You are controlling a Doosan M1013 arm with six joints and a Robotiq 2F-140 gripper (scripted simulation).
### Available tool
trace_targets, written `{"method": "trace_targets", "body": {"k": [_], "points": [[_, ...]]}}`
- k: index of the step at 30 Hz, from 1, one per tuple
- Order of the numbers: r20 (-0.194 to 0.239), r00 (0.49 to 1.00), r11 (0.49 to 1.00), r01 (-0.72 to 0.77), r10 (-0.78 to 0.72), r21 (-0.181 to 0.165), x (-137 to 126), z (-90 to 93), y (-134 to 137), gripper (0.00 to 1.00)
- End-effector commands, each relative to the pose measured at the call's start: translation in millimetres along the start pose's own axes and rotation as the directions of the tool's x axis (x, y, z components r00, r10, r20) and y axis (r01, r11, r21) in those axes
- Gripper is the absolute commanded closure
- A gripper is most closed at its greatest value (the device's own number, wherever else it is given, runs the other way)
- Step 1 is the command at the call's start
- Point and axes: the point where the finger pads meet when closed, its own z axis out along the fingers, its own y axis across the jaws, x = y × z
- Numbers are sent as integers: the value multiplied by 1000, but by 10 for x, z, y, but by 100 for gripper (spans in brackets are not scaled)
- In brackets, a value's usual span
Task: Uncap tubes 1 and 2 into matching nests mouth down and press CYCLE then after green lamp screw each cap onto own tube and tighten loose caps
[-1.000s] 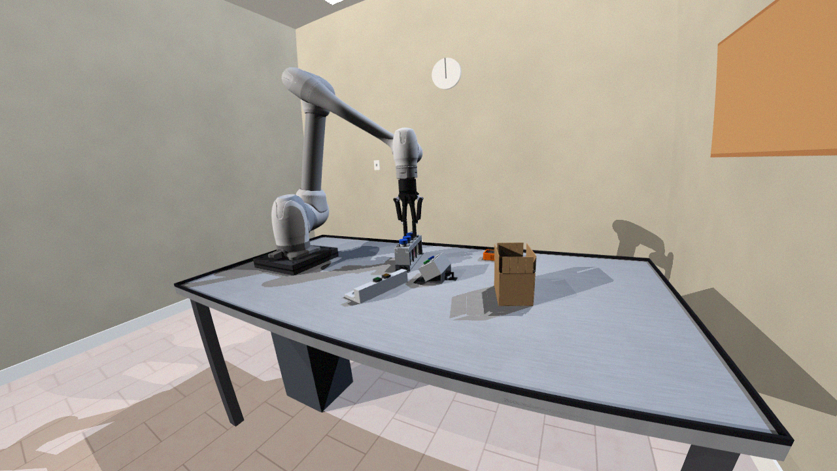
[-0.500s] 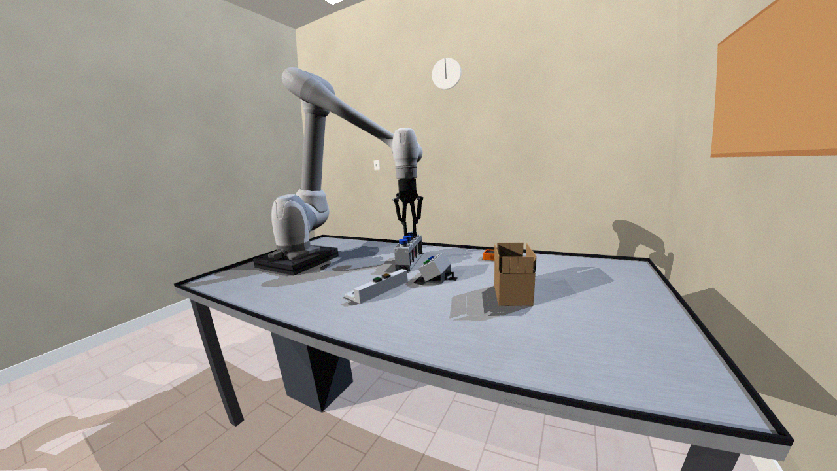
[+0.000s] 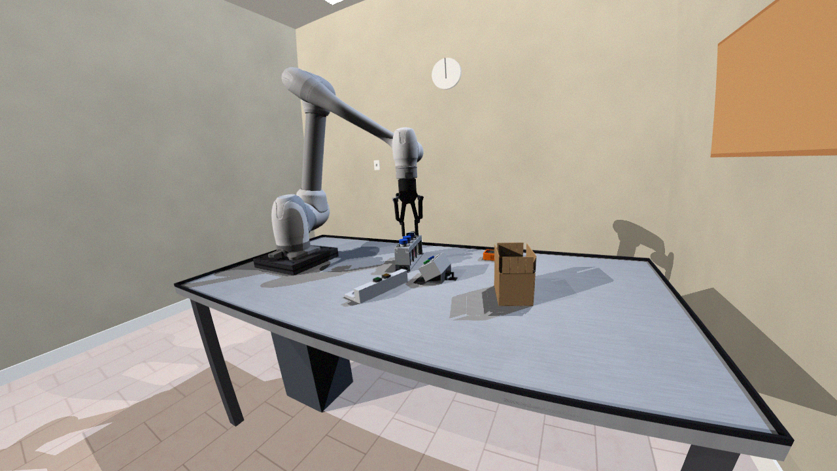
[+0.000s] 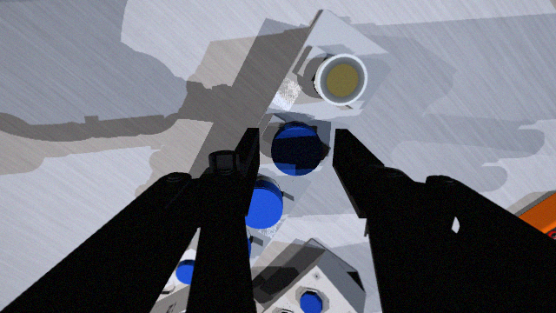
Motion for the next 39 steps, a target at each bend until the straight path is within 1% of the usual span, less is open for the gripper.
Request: {"method": "trace_targets", "body": {"k": [1, 3, 4, 6, 9, 13, 18, 20, 21, 26, 27, 39], "points": [[0, 986, 986, -165, 165, -1, -1, -5, 4, 59], [0, 986, 986, -165, 165, -1, -1, -5, 4, 59], [0, 969, 969, -247, 247, -1, -1, -5, 4, 59], [-1, 915, 915, -404, 404, -1, -1, -5, 4, 59], [-2, 848, 848, -529, 529, -1, -1, -5, 4, 59], [-3, 723, 723, -691, 691, 0, -1, -5, 4, 59], [-3, 526, 526, -850, 850, 0, -1, -5, 4, 59], [-3, 526, 526, -850, 850, 0, -1, -5, 4, 59], [-1, 500, 500, -866, 866, 0, -1, -5, 4, 59], [-1, 500, 500, -866, 866, 0, -1, -5, 4, 59], [-1, 500, 500, -866, 866, 0, -1, -5, 4, 70], [-1, 501, 501, -866, 866, 0, -2, -5, 4, 70]]}}
